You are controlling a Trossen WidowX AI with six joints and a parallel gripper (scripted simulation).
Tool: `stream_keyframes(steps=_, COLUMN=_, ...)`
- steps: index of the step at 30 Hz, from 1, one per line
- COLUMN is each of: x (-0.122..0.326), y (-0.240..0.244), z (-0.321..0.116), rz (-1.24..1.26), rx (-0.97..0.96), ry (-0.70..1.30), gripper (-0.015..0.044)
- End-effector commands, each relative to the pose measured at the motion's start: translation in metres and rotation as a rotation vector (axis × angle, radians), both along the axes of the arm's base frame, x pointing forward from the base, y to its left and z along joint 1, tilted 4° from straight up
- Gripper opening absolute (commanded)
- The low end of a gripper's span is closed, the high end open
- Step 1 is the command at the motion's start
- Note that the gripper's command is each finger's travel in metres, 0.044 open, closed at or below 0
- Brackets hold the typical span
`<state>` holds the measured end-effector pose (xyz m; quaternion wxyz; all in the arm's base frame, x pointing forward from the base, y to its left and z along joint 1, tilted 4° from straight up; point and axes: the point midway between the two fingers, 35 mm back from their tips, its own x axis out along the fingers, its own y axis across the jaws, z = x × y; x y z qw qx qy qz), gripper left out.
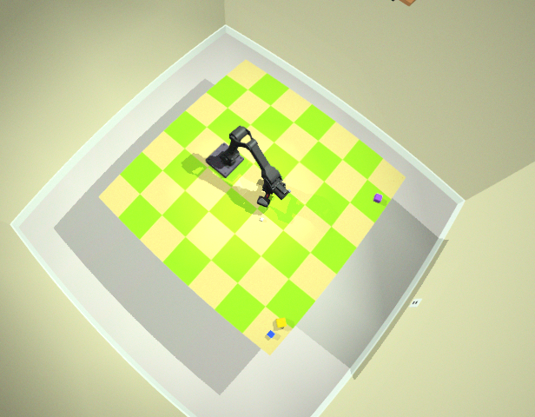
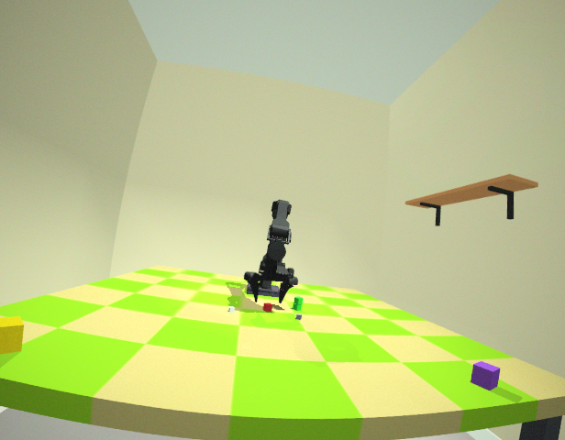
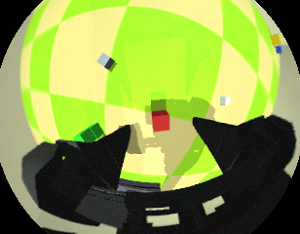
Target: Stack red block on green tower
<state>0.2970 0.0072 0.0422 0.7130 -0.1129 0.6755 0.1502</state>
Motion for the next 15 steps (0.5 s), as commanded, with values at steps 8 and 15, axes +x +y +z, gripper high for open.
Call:
stream_keyframes(steps=8, x=-0.001, y=0.002, z=-0.019, rz=-0.004, rx=0.004, ry=0.006, gripper=0.0440)
stream_keyframes(steps=15, x=-0.001, y=0.002, z=-0.021, rz=-0.004, rx=0.004, ry=0.006, gripper=0.0440)
